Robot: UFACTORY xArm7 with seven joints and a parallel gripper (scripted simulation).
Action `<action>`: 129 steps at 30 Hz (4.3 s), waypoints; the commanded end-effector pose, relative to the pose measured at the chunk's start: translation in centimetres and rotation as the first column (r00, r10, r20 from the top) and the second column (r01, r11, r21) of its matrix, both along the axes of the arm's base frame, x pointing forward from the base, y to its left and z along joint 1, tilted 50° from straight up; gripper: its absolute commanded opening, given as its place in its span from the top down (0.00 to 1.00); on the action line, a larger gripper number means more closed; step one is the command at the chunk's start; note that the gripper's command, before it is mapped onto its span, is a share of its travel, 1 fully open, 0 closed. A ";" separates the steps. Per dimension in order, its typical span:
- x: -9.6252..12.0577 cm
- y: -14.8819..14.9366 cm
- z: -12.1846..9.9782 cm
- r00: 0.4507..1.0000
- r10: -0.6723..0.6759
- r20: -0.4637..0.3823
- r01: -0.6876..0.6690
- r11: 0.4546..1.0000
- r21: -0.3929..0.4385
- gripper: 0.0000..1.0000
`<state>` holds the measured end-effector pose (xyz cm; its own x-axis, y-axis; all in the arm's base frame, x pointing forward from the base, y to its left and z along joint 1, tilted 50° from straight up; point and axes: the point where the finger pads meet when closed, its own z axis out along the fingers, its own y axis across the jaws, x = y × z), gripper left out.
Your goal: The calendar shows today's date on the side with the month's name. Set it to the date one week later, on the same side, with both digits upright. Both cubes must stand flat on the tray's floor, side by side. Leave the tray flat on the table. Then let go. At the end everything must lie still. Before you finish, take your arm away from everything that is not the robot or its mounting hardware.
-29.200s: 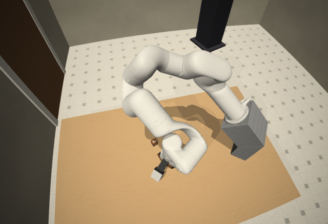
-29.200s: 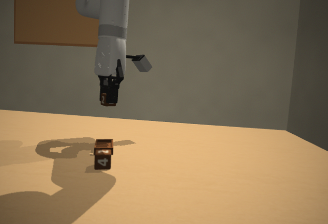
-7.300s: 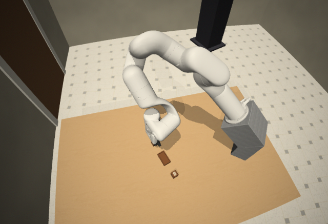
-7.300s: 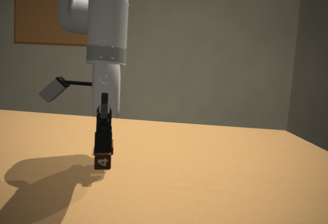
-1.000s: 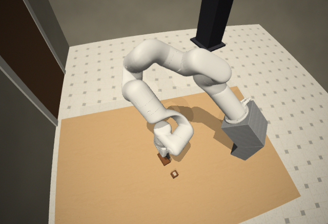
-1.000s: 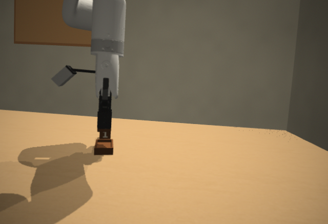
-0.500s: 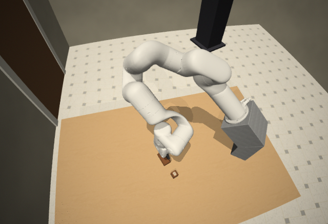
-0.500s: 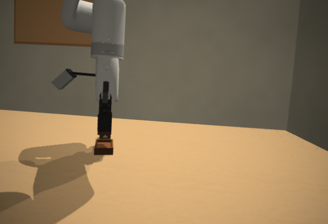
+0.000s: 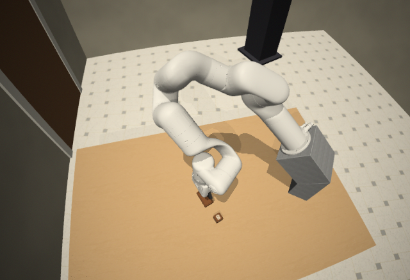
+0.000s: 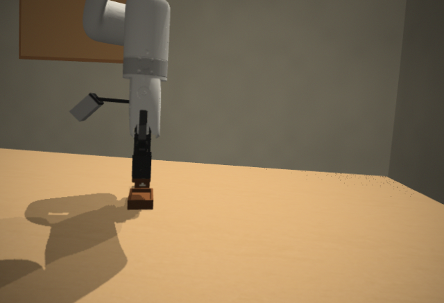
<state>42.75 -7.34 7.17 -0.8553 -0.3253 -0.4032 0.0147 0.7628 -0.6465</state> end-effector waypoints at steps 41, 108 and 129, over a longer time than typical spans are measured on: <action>0.7 -0.6 -0.8 1.000 0.002 0.001 -0.002 1.000 0.001 0.71; 1.6 -1.6 -2.0 1.000 0.002 0.001 -0.002 1.000 0.001 0.71; 1.9 -1.9 -2.3 1.000 0.002 0.001 -0.002 1.000 0.001 0.71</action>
<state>44.59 -9.32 4.88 -0.8553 -0.3253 -0.4032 0.0147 0.7628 -0.6465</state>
